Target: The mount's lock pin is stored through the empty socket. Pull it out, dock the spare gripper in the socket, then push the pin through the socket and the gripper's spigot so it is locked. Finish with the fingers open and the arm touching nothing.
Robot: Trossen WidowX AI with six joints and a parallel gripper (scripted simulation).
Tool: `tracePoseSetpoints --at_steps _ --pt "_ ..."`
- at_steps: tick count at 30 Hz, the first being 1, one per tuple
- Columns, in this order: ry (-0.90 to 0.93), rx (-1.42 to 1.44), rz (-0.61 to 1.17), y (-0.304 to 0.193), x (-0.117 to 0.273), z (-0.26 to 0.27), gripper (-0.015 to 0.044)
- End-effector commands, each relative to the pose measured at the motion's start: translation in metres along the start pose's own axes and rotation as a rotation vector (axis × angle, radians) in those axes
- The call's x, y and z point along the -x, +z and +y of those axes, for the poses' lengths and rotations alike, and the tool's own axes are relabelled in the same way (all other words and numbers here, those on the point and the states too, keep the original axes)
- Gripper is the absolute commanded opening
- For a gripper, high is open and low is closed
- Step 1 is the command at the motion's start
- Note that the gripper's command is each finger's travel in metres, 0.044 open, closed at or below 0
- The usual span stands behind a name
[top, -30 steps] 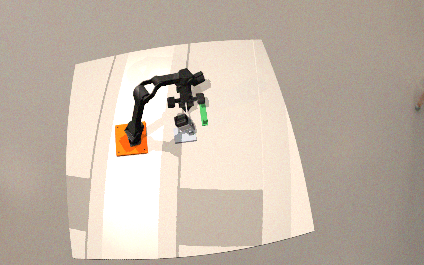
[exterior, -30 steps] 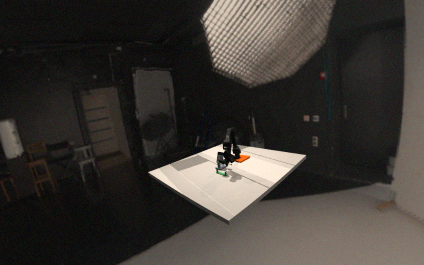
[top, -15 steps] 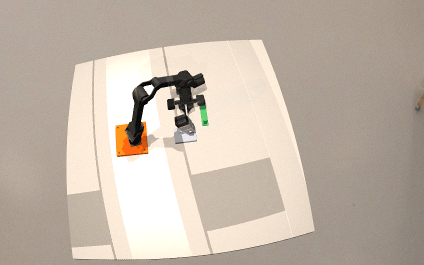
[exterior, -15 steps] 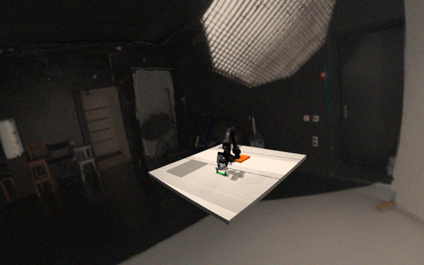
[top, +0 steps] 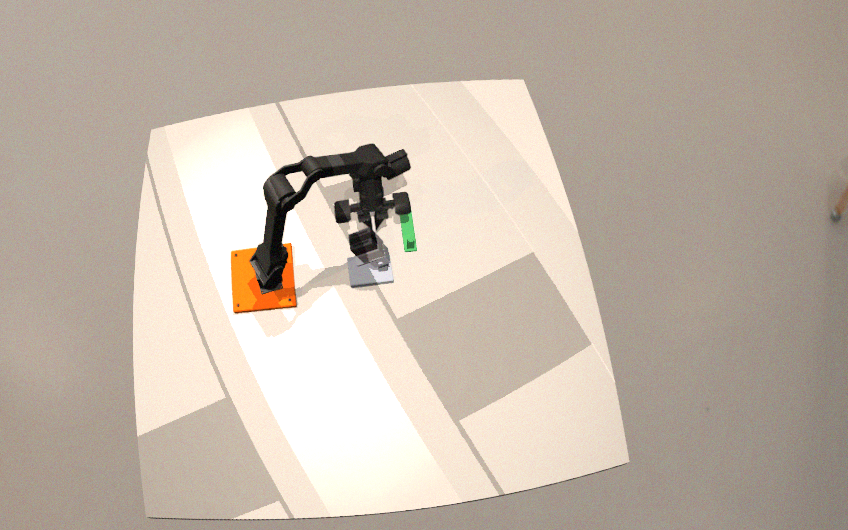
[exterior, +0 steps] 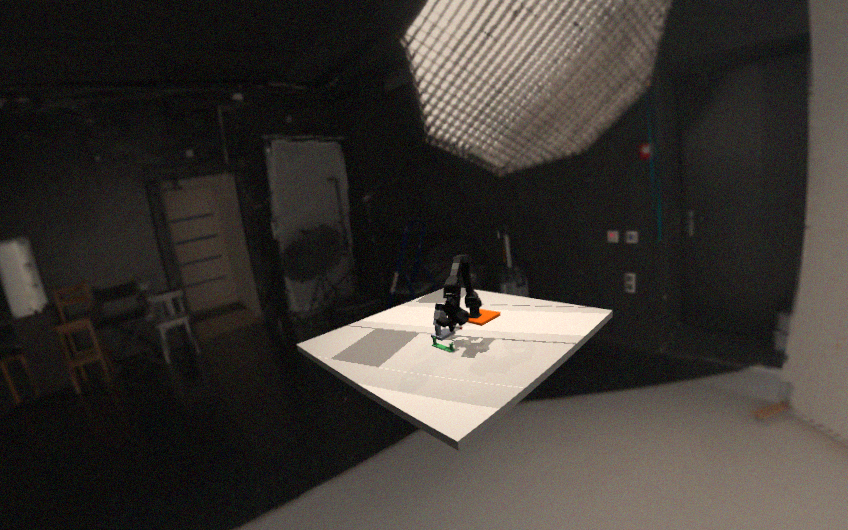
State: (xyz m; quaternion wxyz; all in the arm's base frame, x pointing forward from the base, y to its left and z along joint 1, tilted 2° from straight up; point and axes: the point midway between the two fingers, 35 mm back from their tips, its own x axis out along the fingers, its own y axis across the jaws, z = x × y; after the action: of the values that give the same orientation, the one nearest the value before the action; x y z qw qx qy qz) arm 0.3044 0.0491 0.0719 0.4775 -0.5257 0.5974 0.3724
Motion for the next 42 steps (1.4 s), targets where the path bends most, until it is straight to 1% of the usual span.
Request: tracePoseSetpoints --at_steps 1,42 --pt "0.000 0.006 0.005 -0.003 -0.002 0.001 0.0000" --pt "-0.022 0.000 0.004 -0.026 -0.008 0.001 0.0000"
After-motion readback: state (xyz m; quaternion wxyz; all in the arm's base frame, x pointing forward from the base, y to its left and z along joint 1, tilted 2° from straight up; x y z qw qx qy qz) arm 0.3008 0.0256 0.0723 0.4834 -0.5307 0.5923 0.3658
